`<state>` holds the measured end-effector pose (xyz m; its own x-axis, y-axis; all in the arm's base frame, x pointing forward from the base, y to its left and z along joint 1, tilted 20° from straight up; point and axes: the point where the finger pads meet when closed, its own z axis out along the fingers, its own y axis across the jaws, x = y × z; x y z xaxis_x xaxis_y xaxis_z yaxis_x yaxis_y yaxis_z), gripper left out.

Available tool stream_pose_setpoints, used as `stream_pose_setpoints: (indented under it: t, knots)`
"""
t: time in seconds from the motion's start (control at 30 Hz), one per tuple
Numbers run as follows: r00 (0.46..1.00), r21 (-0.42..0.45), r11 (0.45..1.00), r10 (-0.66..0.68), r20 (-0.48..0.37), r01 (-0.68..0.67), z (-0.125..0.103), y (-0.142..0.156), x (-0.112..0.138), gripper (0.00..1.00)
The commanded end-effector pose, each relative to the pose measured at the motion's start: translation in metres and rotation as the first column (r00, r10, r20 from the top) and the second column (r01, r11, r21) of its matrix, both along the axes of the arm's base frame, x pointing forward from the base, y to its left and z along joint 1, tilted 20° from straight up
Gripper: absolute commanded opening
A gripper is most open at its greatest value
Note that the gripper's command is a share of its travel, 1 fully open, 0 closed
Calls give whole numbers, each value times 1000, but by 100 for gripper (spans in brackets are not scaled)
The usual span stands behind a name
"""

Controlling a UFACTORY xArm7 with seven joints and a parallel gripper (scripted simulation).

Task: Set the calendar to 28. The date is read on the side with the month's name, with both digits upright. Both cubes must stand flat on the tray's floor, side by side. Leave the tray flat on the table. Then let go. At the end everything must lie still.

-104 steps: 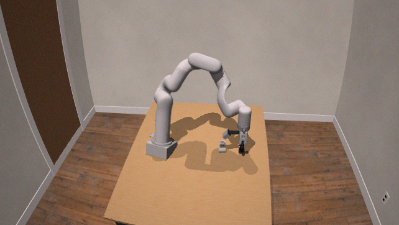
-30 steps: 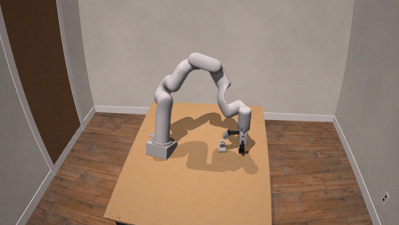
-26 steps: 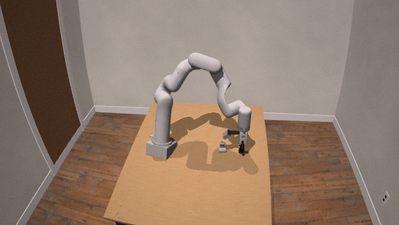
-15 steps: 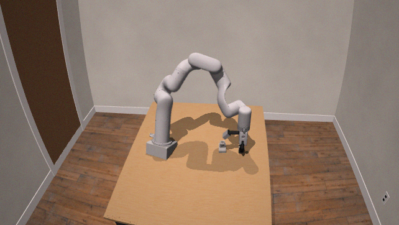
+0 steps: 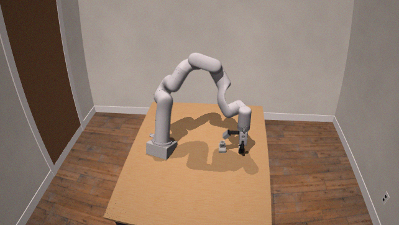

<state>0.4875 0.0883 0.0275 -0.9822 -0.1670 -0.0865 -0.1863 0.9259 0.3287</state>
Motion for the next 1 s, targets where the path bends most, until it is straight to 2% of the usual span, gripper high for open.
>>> stream_pose_setpoints:
  t: [0.0,0.3,0.53,0.97]
  knots:
    - [1000,0,1000,-2,4,2,2,-1,2,49]
    - [1000,0,1000,-2,4,2,2,-1,2,49]
    - [1000,0,1000,-2,4,2,12,-5,1,49]
    - [1000,0,1000,-2,4,2,73,-27,-1,49]
